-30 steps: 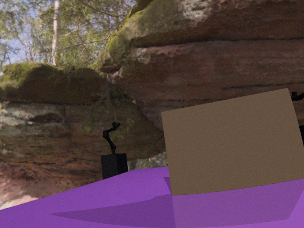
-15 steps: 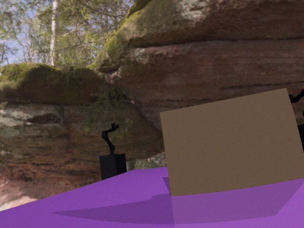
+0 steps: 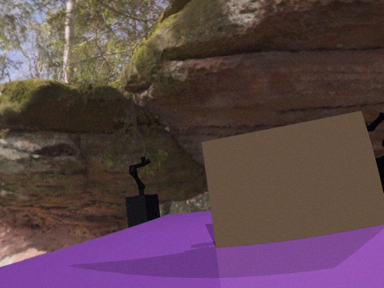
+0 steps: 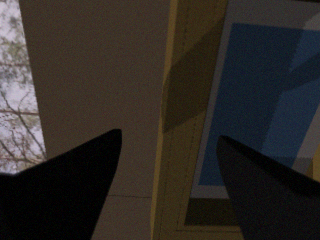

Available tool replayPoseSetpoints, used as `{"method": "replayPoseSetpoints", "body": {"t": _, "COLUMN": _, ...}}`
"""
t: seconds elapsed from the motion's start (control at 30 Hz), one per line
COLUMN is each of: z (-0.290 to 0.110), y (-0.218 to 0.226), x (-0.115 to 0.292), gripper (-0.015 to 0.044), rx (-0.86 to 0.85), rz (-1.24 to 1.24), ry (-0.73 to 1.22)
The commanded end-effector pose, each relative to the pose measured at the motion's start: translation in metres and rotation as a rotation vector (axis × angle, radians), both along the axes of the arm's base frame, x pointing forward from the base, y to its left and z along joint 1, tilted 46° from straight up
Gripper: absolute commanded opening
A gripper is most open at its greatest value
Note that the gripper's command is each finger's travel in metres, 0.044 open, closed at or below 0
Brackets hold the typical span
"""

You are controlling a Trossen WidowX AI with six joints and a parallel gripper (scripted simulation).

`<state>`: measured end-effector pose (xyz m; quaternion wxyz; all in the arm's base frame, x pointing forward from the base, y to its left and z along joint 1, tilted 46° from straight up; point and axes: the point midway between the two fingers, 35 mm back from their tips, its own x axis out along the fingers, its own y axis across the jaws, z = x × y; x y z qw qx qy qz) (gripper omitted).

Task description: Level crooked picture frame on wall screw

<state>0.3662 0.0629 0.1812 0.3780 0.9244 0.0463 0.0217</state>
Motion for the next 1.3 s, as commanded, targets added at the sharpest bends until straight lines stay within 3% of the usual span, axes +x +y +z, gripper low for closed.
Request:
{"method": "replayPoseSetpoints", "body": {"t": 0.0, "z": 0.001, "y": -0.001, "x": -0.025, "gripper": 0.0260, "rx": -0.036, "rz": 0.000, "ry": 0.003}}
{"method": "replayPoseSetpoints", "body": {"t": 0.27, "z": -0.008, "y": -0.007, "x": -0.084, "gripper": 0.0260, "rx": -0.124, "rz": -0.002, "ry": -0.006}}
{"method": "replayPoseSetpoints", "body": {"t": 0.53, "z": 0.008, "y": -0.011, "x": -0.091, "gripper": 0.0260, "rx": -0.119, "rz": -0.002, "ry": 0.003}}
{"method": "replayPoseSetpoints", "body": {"t": 1.03, "z": 0.028, "y": -0.040, "x": -0.173, "gripper": 0.0260, "rx": -0.139, "rz": -0.007, "ry": 0.097}}
{"method": "replayPoseSetpoints", "body": {"t": 1.27, "z": 0.027, "y": -0.041, "x": -0.178, "gripper": 0.0260, "rx": -0.138, "rz": -0.021, "ry": 0.100}}
